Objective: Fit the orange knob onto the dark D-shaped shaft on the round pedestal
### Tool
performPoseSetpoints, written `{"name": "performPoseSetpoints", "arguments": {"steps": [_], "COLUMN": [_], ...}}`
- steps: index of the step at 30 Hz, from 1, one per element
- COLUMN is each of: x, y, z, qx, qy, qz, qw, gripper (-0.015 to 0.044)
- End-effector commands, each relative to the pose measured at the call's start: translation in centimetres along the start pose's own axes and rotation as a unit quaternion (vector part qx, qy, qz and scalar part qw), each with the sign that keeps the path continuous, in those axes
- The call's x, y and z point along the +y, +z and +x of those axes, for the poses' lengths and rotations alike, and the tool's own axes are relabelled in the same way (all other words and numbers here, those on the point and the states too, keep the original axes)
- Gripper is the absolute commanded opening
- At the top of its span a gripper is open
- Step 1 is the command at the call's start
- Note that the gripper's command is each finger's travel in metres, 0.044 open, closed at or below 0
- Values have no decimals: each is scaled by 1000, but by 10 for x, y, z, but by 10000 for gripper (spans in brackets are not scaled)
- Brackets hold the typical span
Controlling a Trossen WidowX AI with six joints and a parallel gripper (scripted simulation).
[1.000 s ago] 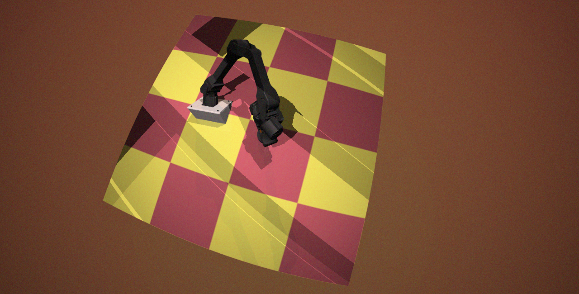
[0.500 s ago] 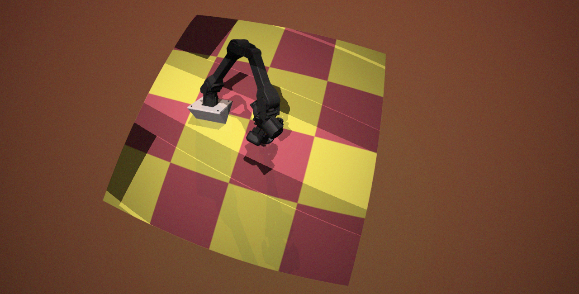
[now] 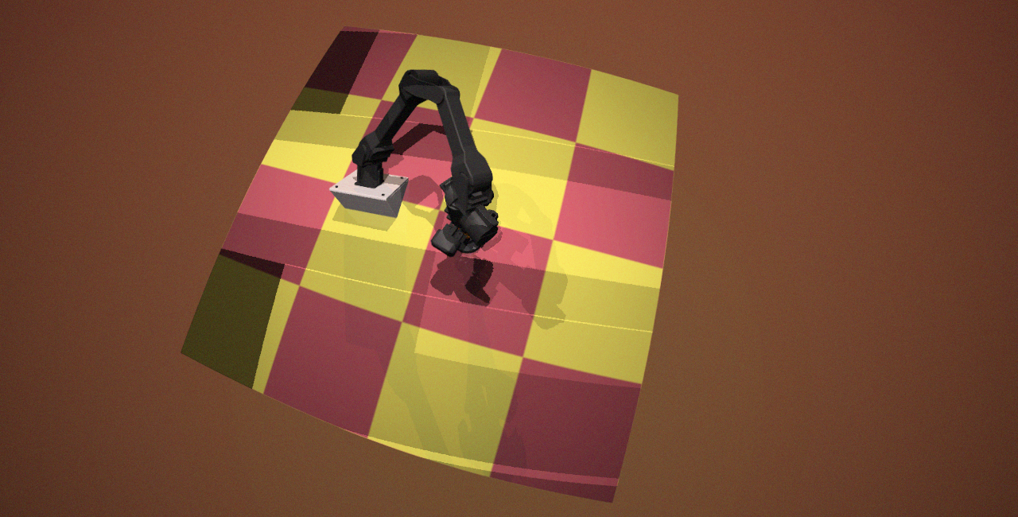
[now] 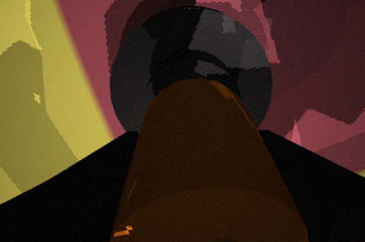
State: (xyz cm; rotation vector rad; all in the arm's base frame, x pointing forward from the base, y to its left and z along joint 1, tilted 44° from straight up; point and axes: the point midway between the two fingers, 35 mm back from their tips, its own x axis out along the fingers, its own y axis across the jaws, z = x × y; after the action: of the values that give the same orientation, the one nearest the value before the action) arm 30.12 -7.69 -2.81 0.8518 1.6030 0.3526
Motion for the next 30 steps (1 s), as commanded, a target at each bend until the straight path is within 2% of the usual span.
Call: {"name": "performPoseSetpoints", "arguments": {"steps": [1, 24, 30], "x": [0, 0, 0], "y": [-1, 1, 2], "z": [-1, -3, -4], "qx": [-1, -1, -1], "qy": [-2, -2, -2], "qz": [2, 2, 86], "qw": [1000, 1000, 996], "gripper": [0, 0, 0]}}
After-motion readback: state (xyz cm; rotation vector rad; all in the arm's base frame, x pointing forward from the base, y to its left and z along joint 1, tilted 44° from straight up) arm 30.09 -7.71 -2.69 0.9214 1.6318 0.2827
